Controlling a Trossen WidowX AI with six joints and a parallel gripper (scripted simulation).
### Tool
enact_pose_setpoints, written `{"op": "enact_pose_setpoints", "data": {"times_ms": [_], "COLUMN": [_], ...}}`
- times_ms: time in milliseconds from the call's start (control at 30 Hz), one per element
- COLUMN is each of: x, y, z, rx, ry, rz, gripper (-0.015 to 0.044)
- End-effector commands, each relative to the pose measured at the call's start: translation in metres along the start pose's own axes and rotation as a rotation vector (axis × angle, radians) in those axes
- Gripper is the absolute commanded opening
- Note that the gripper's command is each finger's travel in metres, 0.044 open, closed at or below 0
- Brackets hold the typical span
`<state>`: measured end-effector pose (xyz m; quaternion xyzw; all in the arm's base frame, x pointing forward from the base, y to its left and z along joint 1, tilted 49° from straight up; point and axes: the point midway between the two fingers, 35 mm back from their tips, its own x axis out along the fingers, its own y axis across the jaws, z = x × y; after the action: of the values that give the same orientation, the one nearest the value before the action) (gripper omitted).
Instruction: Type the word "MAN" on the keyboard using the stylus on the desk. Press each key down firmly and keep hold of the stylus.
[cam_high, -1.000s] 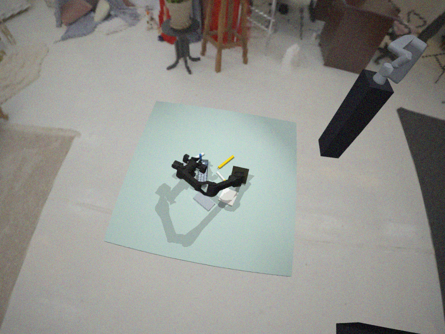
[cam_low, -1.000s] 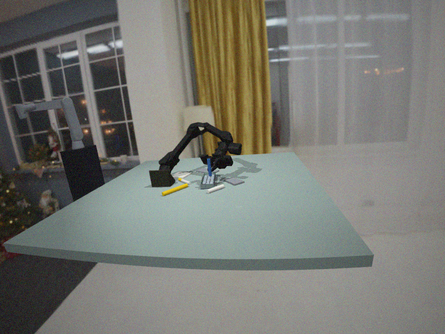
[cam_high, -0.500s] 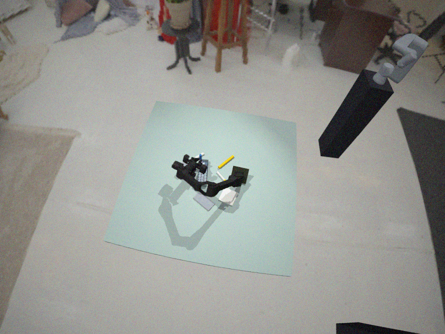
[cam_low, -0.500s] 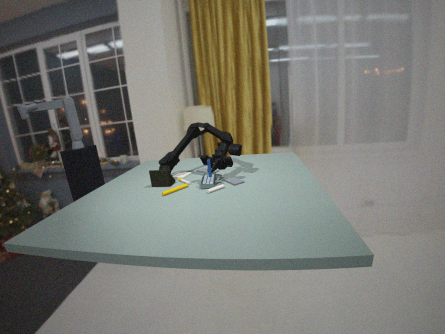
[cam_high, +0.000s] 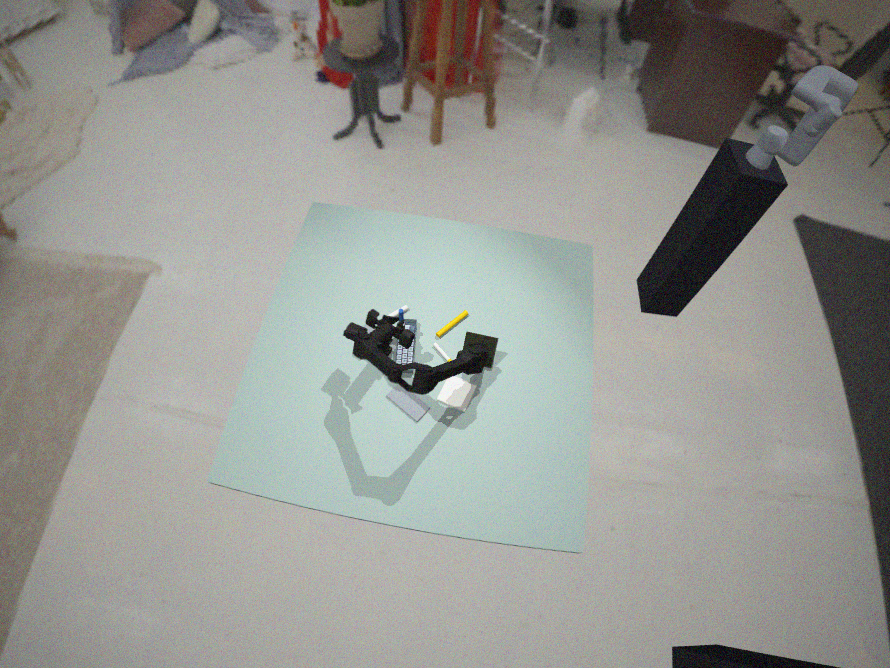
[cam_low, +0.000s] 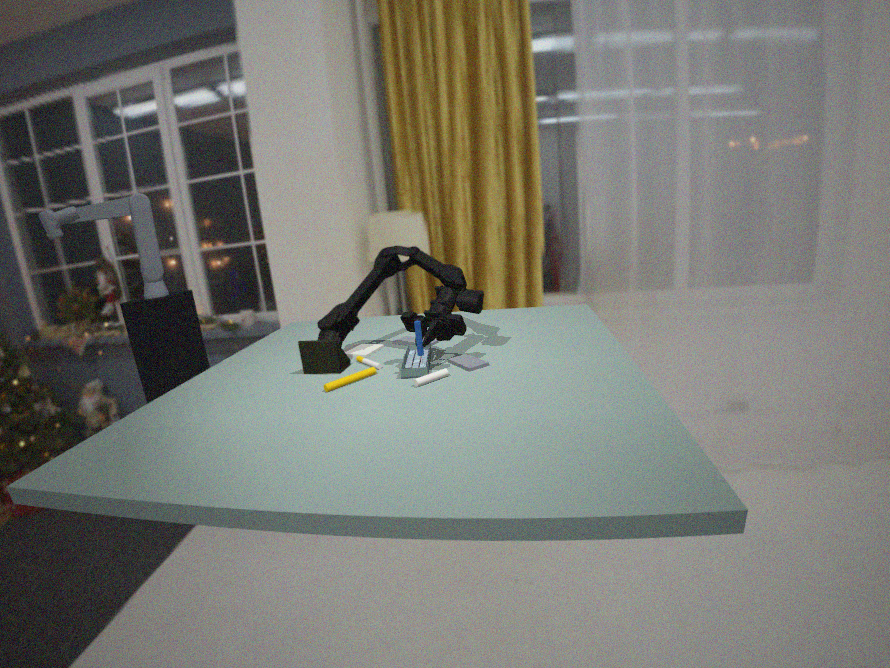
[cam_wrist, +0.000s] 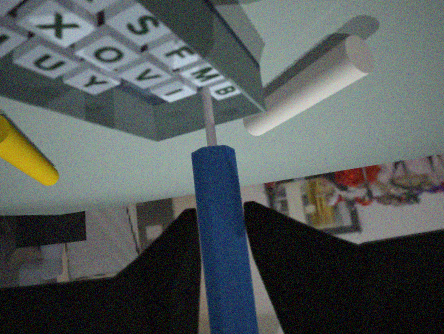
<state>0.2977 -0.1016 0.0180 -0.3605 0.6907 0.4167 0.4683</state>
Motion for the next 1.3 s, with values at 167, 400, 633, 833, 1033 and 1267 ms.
{"op": "enact_pose_setpoints", "data": {"times_ms": [167,400,633,833,1033,1267], "x": [0.0015,0.0027,0.0043,0.0055,0.0044,0.0026], "y": [0.0002,0.0002,0.0002,0.0002,0.0002,0.0000], "z": [0.0031,0.0052,0.0079,0.0099,0.0082,0.0050], "rx": [0.002,0.002,0.002,0.002,0.002,0.002], "ry": [-0.004,-0.004,-0.004,-0.004,-0.004,-0.004], "rz": [0.001,0.001,0.001,0.001,0.001,0.001], "gripper": [0.0081,0.0081,0.0081,0.0081,0.0081,0.0081]}}
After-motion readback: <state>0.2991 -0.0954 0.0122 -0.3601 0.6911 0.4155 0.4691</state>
